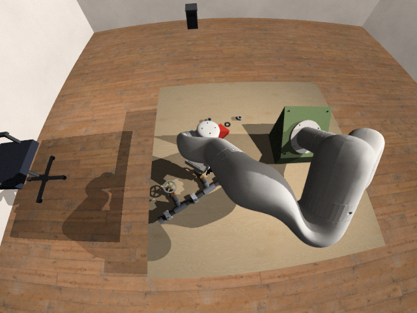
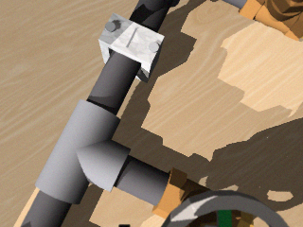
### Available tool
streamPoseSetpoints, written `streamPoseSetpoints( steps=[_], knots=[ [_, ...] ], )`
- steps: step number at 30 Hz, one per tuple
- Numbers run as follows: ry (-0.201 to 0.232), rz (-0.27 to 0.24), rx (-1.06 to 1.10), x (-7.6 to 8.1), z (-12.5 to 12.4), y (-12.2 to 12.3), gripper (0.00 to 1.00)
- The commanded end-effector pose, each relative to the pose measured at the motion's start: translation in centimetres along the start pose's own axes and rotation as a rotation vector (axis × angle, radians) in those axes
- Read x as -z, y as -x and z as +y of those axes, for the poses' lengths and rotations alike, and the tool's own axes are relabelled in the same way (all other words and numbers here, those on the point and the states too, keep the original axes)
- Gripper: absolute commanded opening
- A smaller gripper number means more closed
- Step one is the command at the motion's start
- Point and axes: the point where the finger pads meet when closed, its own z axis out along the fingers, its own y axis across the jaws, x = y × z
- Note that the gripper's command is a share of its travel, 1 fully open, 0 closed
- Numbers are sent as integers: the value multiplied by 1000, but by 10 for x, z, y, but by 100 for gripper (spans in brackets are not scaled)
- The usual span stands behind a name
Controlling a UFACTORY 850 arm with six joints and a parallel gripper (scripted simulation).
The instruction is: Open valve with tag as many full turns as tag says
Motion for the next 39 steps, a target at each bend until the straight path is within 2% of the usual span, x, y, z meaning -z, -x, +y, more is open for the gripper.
streamPoseSetpoints(
  steps=[1, 12, 18, 25, 27, 39],
  knots=[
    [1, 1, 1, 1, 1, -1, 100],
    [1, 1, -15, 1, 1, -1, 100],
    [1, 1, -141, 1, 1, -1, 100],
    [1, 1, -491, 1, 1, -1, 100],
    [1, 1, -491, 1, 1, -1, 100],
    [6, 18, -1225, 1, 1, -1, 100]
  ],
)
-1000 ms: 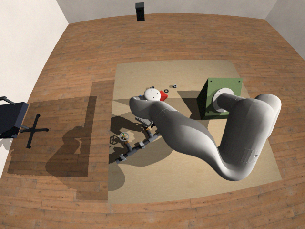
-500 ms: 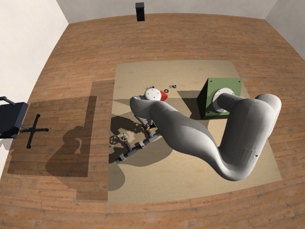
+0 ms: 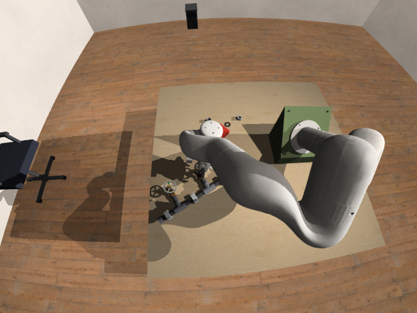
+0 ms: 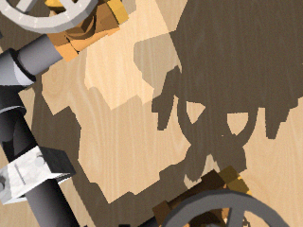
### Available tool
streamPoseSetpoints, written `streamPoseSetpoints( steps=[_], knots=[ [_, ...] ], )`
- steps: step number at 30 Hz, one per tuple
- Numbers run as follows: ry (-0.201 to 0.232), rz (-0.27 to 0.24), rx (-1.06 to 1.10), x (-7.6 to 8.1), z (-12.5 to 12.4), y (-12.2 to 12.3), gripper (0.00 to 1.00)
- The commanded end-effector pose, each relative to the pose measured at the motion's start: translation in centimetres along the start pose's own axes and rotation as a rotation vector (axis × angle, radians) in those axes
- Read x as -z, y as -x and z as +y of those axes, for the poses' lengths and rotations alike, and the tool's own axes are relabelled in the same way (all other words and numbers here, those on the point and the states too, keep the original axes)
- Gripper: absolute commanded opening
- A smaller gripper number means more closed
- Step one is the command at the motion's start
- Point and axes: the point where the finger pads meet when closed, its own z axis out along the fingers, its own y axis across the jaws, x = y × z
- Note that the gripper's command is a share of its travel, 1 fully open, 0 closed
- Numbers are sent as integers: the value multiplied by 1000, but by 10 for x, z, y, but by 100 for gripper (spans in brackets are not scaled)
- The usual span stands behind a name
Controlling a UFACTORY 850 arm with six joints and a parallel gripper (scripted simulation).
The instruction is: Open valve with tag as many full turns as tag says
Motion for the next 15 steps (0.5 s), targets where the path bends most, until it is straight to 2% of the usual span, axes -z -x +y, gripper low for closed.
streamPoseSetpoints(
  steps=[1, 3, 5, 6, 15],
  knots=[
    [9, -19, -278, 1, 0, -1, 100],
    [10, -14, -392, 1, 0, -1, 100],
    [10, -14, -392, 1, 0, -1, 100],
    [12, -15, -559, 1, 0, -1, 100],
    [13, -3, -1025, 1, 0, -1, 100]
  ],
)
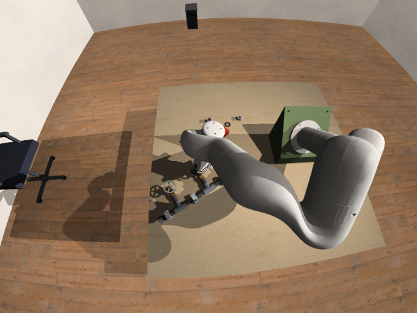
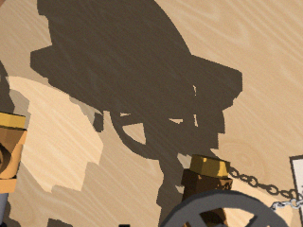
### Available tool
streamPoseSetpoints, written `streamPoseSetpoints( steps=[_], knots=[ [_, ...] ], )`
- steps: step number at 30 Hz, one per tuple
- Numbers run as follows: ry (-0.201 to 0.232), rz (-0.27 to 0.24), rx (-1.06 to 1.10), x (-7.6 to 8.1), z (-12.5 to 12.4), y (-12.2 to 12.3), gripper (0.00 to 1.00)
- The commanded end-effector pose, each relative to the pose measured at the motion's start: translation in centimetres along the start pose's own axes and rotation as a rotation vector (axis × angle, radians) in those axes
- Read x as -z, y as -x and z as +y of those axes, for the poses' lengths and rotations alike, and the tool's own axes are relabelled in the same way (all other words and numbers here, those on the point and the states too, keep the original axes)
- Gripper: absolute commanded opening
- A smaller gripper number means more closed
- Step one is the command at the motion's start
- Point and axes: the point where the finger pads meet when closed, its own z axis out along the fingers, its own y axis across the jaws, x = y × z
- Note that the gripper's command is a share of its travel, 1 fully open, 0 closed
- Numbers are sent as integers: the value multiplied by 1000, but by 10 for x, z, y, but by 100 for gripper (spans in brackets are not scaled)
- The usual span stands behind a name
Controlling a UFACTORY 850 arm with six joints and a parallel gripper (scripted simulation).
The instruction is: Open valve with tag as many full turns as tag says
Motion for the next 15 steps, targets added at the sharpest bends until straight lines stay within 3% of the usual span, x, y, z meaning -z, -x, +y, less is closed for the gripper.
streamPoseSetpoints(
  steps=[1, 8, 15],
  knots=[
    [31, -15, -276, 1, -1, -1, 100],
    [59, -24, -606, 1, -1, -1, 100],
    [59, -24, -633, 1, -1, -1, 100]
  ],
)
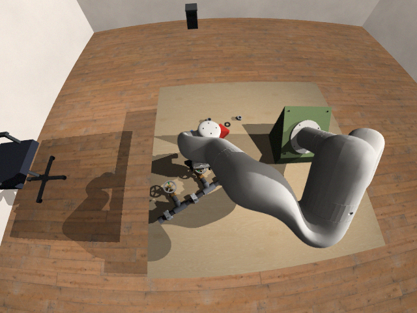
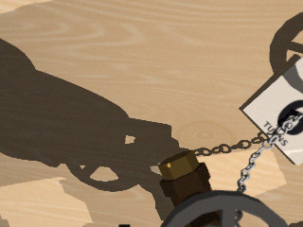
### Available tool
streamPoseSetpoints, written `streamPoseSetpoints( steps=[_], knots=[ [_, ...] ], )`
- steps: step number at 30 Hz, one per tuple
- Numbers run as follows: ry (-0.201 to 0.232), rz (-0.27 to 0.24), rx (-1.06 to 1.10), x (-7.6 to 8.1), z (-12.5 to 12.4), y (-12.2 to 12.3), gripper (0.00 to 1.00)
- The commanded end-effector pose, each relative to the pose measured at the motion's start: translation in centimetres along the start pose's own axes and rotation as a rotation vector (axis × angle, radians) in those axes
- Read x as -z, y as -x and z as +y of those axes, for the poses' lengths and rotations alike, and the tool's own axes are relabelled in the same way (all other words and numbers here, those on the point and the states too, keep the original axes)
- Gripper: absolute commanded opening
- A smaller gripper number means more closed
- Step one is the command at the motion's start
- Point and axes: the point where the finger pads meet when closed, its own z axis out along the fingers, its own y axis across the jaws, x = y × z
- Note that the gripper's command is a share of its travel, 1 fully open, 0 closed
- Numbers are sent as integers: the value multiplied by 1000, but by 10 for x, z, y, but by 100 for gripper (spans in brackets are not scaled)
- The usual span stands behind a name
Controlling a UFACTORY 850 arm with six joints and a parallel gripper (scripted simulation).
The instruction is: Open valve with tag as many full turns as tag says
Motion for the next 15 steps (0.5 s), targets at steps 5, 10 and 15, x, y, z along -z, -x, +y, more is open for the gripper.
streamPoseSetpoints(
  steps=[5, 10, 15],
  knots=[
    [10, -3, -11, 2, -1, 0, 100],
    [10, -3, -11, 4, -1, 0, 100],
    [10, -3, -11, 11, -2, 0, 100]
  ],
)
